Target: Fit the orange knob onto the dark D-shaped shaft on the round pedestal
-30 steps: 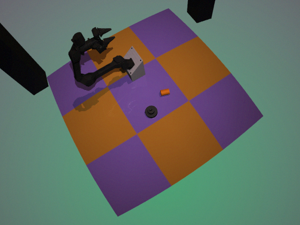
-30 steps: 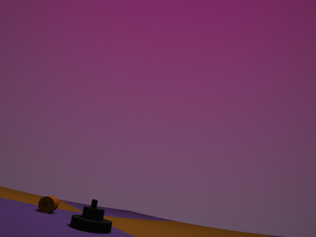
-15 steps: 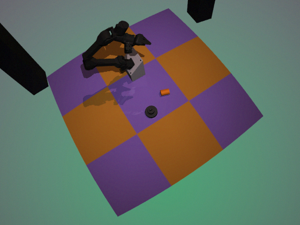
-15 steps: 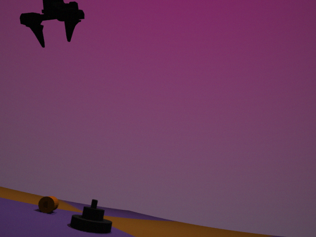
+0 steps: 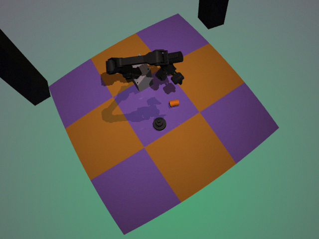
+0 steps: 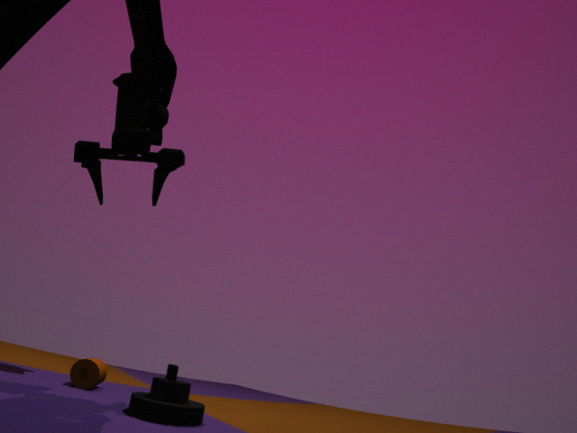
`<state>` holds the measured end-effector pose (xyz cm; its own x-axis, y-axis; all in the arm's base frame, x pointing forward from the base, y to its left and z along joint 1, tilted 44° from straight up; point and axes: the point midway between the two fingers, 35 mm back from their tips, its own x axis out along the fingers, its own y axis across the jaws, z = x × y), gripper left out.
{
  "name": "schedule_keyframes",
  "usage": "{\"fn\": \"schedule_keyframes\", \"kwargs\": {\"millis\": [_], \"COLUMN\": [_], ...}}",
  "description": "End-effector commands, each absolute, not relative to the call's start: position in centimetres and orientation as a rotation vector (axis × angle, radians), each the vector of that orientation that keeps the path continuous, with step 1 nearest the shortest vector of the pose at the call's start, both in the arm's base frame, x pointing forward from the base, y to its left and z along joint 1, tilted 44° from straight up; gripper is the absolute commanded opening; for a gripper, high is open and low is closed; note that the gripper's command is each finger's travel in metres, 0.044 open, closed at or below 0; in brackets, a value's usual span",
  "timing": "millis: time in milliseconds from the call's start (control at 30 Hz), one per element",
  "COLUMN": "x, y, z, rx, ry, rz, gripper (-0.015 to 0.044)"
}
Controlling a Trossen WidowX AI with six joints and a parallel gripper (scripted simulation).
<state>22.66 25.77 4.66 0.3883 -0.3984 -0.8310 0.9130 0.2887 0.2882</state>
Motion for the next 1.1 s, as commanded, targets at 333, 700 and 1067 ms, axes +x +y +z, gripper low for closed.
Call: {"fn": "schedule_keyframes", "kwargs": {"millis": [333, 700, 1067], "x": [27.3, 27.5, 27.6], "y": [11.4, 9.3, 8.6], "z": [-9.6, -11.7, -12.5], "rx": [0.738, 0.732, 0.732], "ry": [0.300, 0.289, 0.289], "rz": [-1.533, -1.544, -1.544], "gripper": [0.0440, 0.0440, 0.0440]}}
